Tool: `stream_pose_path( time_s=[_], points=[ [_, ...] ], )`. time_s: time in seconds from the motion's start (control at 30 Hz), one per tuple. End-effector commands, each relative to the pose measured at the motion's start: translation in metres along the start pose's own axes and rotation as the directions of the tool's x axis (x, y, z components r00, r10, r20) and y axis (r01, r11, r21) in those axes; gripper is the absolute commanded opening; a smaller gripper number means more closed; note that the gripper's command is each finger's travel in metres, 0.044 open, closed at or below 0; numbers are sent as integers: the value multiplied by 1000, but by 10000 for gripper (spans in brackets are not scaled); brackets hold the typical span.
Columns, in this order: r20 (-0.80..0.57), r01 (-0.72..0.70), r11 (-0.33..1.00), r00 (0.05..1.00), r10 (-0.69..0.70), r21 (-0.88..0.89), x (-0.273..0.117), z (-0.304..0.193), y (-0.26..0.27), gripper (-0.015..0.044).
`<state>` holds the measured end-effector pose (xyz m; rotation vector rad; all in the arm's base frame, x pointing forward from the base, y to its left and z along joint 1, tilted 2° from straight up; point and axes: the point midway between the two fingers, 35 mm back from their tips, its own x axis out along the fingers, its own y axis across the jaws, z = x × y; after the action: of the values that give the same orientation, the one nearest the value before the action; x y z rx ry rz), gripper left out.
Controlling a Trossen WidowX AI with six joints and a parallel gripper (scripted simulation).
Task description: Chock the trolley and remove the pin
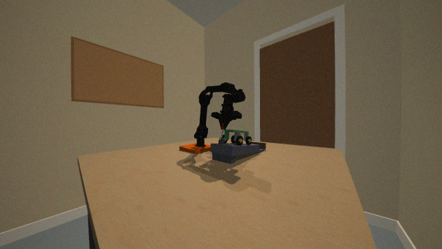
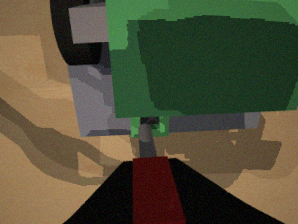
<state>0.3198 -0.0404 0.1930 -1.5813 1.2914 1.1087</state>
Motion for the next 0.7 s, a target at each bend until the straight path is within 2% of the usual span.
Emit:
stream_pose_path(
  time_s=[0.0, 0.67],
  points=[
    [-6, 10, 1000, 1000, -10, 6, -4, -3, -2, 0],
    [-7, 10, 1000, 1000, -10, 6, -4, -18, -1, 0]
  ],
)
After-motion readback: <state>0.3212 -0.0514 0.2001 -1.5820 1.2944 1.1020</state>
